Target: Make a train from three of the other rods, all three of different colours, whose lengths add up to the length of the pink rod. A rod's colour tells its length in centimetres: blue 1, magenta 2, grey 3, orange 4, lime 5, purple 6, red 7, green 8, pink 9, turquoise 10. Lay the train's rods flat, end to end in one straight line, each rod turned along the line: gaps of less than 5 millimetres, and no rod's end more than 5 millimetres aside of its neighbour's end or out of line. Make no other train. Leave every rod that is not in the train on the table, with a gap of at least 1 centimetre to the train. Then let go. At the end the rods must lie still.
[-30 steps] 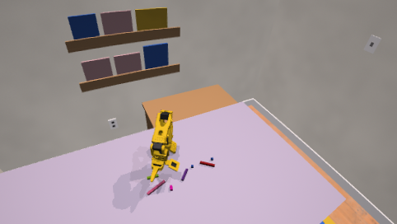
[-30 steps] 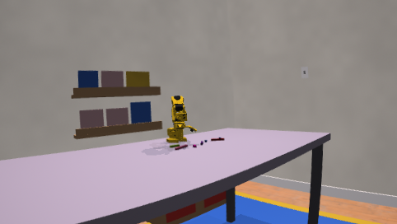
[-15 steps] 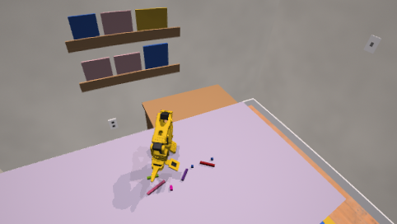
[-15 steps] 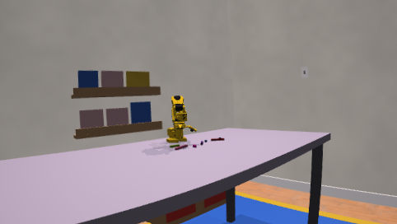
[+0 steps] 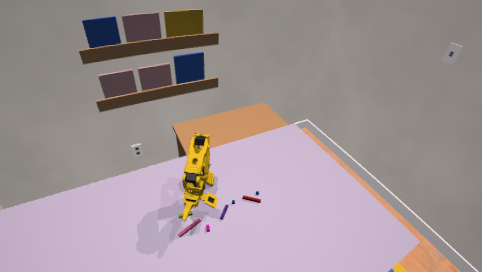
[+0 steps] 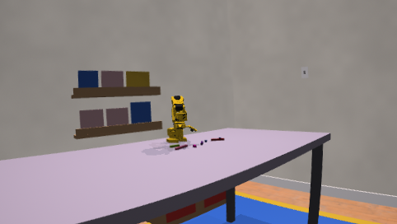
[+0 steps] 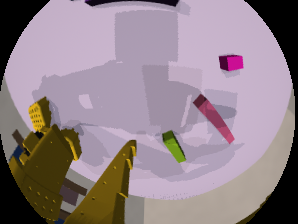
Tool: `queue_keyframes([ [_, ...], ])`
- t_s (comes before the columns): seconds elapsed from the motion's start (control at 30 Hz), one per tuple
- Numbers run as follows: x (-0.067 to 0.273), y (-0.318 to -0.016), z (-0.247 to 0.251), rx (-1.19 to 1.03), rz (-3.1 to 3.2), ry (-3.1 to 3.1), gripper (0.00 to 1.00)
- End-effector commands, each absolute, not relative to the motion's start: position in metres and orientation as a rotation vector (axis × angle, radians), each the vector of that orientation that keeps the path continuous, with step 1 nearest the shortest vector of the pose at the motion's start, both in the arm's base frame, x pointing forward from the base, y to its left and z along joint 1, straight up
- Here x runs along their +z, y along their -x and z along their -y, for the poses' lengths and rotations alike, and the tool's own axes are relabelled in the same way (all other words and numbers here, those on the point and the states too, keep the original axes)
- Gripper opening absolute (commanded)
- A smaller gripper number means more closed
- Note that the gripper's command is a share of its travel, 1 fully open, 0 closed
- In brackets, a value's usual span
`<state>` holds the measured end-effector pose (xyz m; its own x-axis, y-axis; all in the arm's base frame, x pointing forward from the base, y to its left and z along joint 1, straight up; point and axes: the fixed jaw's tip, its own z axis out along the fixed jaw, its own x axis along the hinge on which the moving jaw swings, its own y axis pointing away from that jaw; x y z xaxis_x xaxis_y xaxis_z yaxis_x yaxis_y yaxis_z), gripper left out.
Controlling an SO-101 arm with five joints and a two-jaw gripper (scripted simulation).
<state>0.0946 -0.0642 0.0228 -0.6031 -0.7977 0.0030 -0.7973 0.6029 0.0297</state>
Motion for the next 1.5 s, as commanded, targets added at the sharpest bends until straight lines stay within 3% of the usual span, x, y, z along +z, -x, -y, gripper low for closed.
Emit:
queue_keyframes([
  [0.0,0.029,-0.101,0.068,0.028,2.817,-1.412,1.0],
  [0.43,0.037,-0.109,0.074,0.105,2.829,-1.444,1.0],
  [0.47,0.026,-0.098,0.066,-0.007,2.806,-1.408,1.0],
  [1.0,0.037,-0.113,0.076,0.145,2.865,-1.404,1.0],
  [1.03,0.026,-0.098,0.066,-0.004,2.811,-1.399,1.0],
  [1.1,0.026,-0.099,0.067,-0.001,2.812,-1.4,1.0],
  [1.47,0.056,-0.112,0.076,0.163,2.861,-1.423,1.0],
])
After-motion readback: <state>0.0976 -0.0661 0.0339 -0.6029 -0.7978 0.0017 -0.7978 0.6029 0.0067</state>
